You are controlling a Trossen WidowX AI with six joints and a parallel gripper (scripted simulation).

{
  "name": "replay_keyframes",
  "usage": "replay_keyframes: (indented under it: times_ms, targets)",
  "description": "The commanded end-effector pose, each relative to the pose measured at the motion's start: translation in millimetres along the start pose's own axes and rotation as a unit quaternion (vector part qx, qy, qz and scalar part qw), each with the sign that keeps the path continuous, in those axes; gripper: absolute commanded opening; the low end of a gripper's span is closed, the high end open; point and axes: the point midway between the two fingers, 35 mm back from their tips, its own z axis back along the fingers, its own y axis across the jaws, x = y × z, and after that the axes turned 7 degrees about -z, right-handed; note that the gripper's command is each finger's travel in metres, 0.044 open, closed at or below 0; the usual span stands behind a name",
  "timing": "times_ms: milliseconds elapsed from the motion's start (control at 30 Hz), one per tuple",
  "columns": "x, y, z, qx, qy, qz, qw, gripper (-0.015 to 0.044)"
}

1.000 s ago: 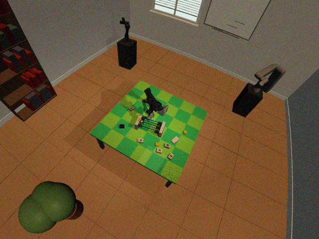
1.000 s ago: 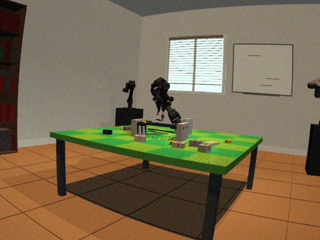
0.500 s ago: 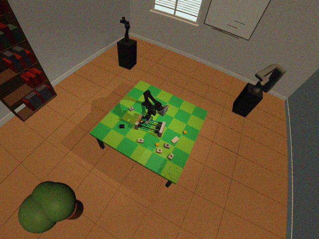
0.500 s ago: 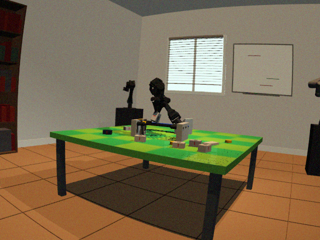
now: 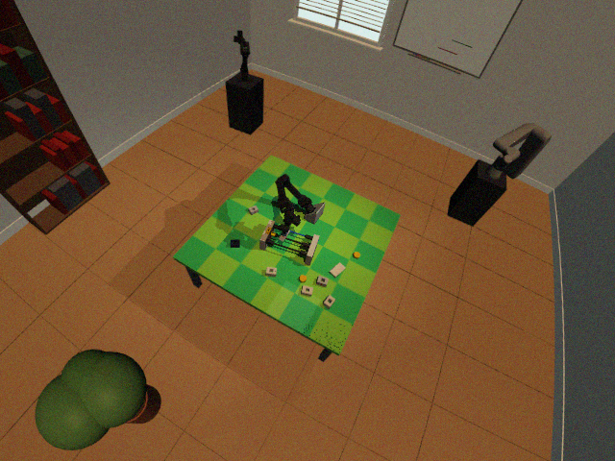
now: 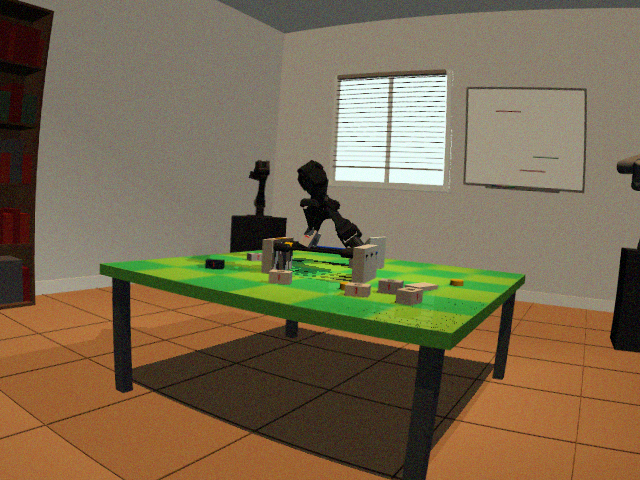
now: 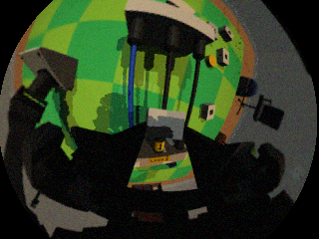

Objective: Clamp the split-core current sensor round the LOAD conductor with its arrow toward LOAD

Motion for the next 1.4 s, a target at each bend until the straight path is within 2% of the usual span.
replay_keyframes:
  times_ms: [0,600,1367]
  targets:
    - [0,-1,-5,-0.002,0.002,0.004,1.000,0.0000]
    - [-1,0,-34,-0.003,0.003,0.003,1.000,0.0000]
    - [-1,0,-31,0.000,0.001,0.000,1.000,0.0000]
